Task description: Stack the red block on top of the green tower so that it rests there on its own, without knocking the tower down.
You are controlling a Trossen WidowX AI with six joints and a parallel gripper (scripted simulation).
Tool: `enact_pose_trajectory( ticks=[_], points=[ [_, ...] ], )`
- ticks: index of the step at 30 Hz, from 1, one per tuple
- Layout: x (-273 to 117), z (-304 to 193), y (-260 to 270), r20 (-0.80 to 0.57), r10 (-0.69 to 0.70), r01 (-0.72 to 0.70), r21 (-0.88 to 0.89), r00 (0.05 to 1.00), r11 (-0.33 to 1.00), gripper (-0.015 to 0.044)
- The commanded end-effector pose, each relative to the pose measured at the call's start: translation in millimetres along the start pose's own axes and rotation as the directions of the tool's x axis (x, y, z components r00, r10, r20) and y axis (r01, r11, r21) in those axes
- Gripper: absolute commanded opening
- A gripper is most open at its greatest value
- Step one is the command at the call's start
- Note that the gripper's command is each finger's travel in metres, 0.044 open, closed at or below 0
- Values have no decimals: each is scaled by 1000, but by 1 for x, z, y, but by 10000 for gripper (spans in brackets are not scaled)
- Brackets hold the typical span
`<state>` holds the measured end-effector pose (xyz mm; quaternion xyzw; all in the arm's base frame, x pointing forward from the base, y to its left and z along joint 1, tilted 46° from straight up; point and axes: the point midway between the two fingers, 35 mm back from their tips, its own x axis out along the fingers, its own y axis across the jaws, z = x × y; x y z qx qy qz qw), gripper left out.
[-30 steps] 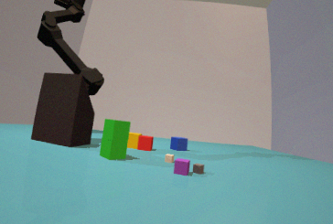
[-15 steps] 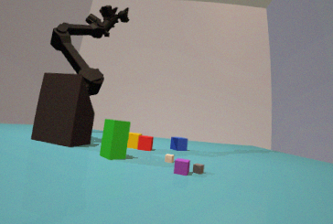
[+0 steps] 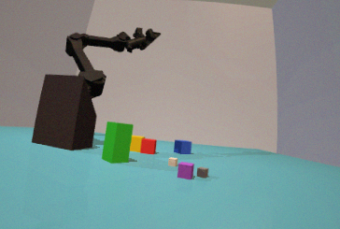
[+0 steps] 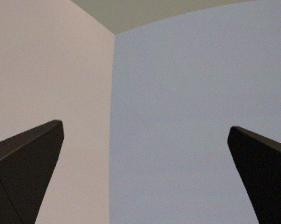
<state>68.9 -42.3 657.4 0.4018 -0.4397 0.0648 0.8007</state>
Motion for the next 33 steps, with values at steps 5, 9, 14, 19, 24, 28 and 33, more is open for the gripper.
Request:
enact_pose_trajectory(
  ticks=[5,9,14,19,24,28,33],
  points=[
    [18,-119,-71,-319,-160,51,-324,934,945,440],
    [14,-167,-113,-450,-257,39,-439,855,897,440],
    [-3,-219,-171,-590,-384,0,-545,711,838,440],
    [-34,-262,-232,-698,-499,-50,-605,514,795,440],
    [-80,-294,-291,-769,-578,-91,-618,272,780,440],
    [-127,-310,-333,-801,-596,-99,-598,52,795,440],
    [-197,-321,-374,-812,-533,-45,-539,-237,841,440]
  ],
)
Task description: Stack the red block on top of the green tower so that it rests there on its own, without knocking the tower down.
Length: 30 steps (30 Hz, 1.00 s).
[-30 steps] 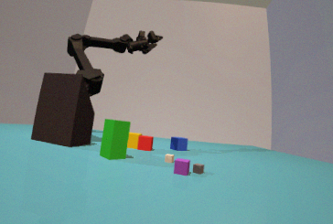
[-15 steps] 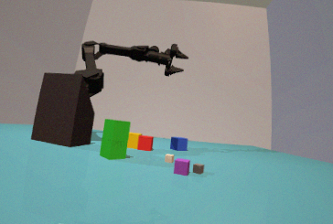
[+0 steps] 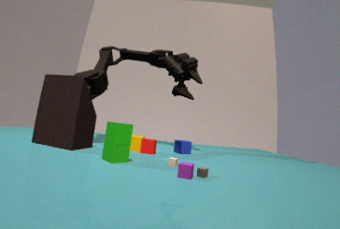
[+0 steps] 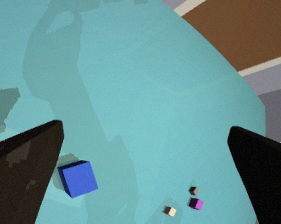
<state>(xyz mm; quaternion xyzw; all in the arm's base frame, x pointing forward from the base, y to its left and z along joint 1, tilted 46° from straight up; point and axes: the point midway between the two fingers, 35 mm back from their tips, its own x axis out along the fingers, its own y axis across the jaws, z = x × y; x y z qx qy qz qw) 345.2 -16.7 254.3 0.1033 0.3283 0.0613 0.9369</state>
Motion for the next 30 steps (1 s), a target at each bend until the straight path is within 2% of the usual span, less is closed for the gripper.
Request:
enact_pose_trajectory(
  ticks=[1,7,12,25,30],
  points=[
    [27,-69,-18,-256,91,-76,71,962,995,440],
    [33,-162,-31,-491,302,-180,279,817,943,440],
    [20,-211,-26,-520,496,-235,488,695,841,440],
    [21,-207,-23,-519,503,-236,496,691,836,440],
    [38,-218,-13,-520,501,-234,494,692,837,440]
  ],
)
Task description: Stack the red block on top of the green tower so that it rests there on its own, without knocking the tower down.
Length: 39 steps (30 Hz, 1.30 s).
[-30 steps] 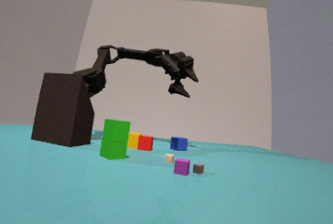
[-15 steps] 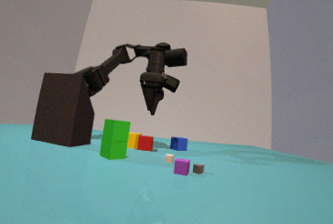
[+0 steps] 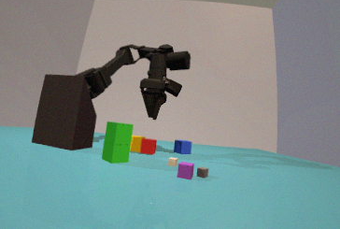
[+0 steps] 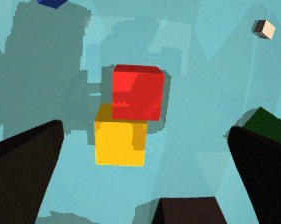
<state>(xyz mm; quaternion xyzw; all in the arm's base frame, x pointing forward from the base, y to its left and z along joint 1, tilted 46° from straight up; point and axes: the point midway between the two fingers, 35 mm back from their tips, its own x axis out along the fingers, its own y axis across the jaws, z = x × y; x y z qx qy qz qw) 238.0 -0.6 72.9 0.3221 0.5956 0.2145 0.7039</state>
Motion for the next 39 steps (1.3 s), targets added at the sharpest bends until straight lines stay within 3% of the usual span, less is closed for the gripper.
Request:
enact_pose_trajectory(
  ticks=[1,5,39],
  points=[
    [23,-3,1,-12,7,-7,9,1000,1000,440],
    [47,-4,3,-11,11,-11,8,1000,1000,440],
    [89,-3,4,-12,12,-11,8,1000,1000,440]
  ],
)
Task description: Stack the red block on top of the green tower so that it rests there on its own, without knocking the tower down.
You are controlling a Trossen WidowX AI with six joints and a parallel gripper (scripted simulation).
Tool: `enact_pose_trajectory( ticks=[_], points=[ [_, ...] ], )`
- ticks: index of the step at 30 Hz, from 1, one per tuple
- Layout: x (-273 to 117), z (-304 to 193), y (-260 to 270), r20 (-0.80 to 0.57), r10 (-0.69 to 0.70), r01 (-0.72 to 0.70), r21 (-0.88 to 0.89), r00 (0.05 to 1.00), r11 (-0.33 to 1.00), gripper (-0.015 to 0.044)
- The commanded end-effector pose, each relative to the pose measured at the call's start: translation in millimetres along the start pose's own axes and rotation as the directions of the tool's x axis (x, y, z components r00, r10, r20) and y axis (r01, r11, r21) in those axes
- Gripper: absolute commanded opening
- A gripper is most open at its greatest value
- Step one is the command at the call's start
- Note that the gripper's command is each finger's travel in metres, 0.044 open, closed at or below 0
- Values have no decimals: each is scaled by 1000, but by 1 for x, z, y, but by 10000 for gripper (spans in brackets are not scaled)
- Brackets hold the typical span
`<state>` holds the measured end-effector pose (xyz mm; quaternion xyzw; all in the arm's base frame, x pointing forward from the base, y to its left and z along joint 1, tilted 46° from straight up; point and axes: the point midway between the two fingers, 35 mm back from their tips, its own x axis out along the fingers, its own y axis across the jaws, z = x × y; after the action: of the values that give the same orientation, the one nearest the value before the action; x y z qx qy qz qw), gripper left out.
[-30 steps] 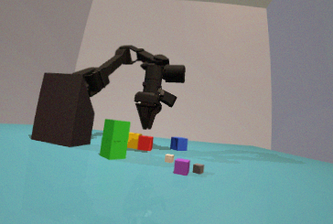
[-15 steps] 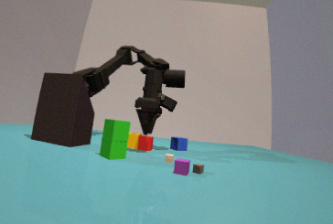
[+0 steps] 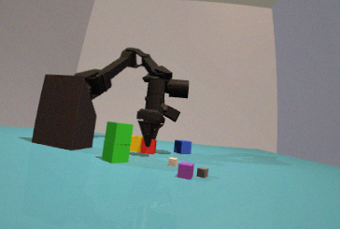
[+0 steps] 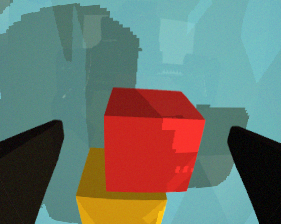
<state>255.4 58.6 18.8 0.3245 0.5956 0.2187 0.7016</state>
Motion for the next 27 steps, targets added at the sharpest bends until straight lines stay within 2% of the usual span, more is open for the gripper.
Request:
enact_pose_trajectory(
  ticks=[1,24,27],
  points=[
    [9,-4,0,-7,2,-2,8,1000,1000,440],
    [17,-5,1,-7,4,-4,9,1000,1000,440],
    [17,-5,1,-7,4,-4,9,1000,1000,361]
  ],
)
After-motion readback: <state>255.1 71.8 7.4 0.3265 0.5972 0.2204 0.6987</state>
